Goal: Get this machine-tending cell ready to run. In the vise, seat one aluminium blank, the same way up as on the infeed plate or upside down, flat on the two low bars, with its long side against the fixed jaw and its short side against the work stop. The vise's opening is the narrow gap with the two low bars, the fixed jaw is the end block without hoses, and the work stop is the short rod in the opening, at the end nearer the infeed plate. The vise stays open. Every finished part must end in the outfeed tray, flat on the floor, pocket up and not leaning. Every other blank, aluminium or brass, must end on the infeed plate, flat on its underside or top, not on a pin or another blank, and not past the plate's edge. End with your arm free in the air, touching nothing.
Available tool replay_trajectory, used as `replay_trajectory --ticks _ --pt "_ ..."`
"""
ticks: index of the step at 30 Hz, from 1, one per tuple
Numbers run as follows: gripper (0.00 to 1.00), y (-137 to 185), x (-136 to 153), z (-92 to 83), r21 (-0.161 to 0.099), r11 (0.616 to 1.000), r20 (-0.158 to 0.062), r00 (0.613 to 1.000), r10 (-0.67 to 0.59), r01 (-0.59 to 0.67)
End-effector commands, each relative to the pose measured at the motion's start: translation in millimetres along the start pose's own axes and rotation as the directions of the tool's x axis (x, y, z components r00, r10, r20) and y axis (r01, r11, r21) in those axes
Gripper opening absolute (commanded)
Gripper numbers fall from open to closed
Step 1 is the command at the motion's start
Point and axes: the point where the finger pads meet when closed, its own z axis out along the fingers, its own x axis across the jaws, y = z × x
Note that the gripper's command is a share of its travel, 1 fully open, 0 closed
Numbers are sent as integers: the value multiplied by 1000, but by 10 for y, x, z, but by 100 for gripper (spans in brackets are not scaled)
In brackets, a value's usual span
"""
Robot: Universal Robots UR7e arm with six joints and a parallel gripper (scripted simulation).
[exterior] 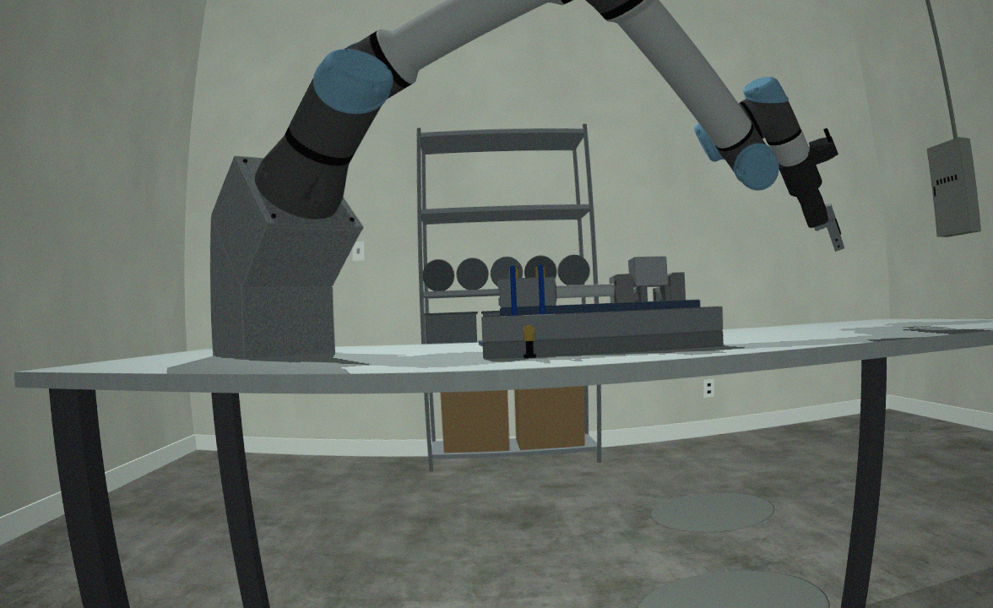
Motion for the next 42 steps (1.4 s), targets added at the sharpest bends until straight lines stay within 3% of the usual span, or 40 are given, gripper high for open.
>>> replay_trajectory --ticks 1,3,5,8,19,22,25,32,37,39,42 --pt "100 580 -72 -106 -61 998 -33 999 1 -3" --pt "100 814 -92 -146 -86 996 -49 999 -3 -2" --pt "100 814 -92 -146 -86 996 -49 999 -3 -2" --pt "100 1300 -115 -255 -137 991 -82 997 -15 4" --pt "100 2500 -49 -673 -252 967 -169 983 -78 34" --pt "100 2607 -33 -721 -261 965 -177 981 -86 37" --pt "100 3045 52 -939 -299 953 -209 970 -122 55" --pt "100 3707 254 -1341 -352 932 -258 947 -191 92" --pt "100 4152 456 -1671 -385 914 -291 924 -249 125" --pt "100 4152 456 -1671 -385 914 -291 924 -249 125" --pt "100 4430 618 -1908 -405 902 -312 904 -291 151"
